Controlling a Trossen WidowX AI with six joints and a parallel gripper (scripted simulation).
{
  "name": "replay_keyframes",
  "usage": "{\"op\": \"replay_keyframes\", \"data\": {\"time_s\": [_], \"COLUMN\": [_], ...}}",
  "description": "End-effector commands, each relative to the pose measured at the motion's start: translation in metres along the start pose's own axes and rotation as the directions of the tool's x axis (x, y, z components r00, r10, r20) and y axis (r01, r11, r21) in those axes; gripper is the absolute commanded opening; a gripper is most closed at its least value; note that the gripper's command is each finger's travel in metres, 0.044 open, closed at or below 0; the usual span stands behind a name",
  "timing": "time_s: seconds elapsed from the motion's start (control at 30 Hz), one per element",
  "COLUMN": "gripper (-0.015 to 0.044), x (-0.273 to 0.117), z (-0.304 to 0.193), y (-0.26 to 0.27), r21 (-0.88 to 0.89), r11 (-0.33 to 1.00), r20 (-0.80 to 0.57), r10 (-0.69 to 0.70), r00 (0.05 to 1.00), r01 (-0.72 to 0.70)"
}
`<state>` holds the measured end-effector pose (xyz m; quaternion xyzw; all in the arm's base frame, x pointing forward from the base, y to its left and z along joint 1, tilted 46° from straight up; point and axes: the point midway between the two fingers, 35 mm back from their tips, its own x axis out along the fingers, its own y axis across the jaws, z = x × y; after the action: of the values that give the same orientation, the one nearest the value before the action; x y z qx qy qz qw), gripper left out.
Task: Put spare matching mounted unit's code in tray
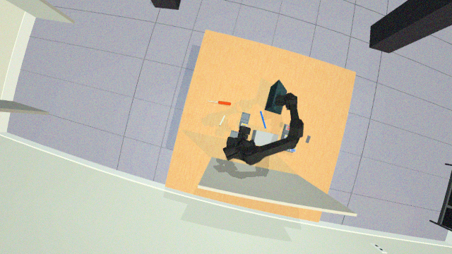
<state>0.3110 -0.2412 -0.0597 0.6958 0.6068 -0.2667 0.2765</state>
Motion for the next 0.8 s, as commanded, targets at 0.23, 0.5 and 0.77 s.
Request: {"op": "replay_keyframes", "data": {"time_s": [0.23, 0.5, 0.77], "gripper": [0.0000, 0.0000, 0.0000], "x": [0.009, 0.016, 0.023], "z": [0.001, 0.002, 0.003], "y": [0.001, 0.002, 0.003], "r21": [0.006, 0.006, 0.006], "r11": [1.000, 1.000, 1.000], "r20": [-0.002, -0.002, -0.002], "r10": [0.004, 0.005, 0.005], "r00": [1.000, 1.000, 1.000], "r01": [-0.004, -0.005, -0.005]}}
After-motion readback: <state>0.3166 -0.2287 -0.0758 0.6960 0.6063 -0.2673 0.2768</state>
